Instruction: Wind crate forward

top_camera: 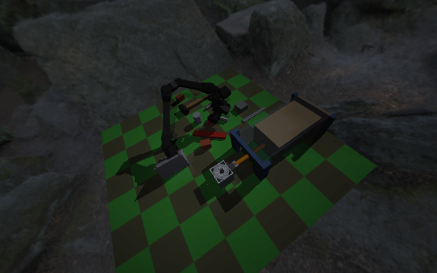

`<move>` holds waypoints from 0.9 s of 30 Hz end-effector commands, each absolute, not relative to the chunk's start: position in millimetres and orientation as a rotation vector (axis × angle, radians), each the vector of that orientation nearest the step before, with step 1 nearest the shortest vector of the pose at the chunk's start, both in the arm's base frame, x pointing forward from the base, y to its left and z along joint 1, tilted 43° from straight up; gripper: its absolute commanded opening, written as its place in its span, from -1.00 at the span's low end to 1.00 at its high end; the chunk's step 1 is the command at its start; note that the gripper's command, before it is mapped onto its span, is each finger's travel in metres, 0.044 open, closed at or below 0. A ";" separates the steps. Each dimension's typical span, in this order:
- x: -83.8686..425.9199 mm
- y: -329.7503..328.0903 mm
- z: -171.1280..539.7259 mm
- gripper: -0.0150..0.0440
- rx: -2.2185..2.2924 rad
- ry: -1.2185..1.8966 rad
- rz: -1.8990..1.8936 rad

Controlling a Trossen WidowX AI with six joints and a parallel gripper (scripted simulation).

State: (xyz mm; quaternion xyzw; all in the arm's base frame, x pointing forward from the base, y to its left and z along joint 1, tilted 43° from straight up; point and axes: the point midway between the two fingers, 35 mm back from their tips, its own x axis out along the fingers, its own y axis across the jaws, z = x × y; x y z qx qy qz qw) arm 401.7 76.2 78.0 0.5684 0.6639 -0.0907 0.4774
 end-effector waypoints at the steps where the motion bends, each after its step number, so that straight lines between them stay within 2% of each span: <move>1: 402.1 76.2 78.3 -0.33 1.387 1.620 -0.218; 4: 402.1 76.2 78.3 -0.40 1.387 1.620 -0.218; 5: 402.1 76.2 78.3 -0.49 1.387 1.620 -0.218; 11: 403.1 70.4 83.8 -0.49 1.388 1.618 -0.221; 21: 387.7 -20.0 181.2 -0.49 1.426 1.588 -0.247; 27: 383.7 -26.9 189.9 -0.49 1.430 1.586 -0.248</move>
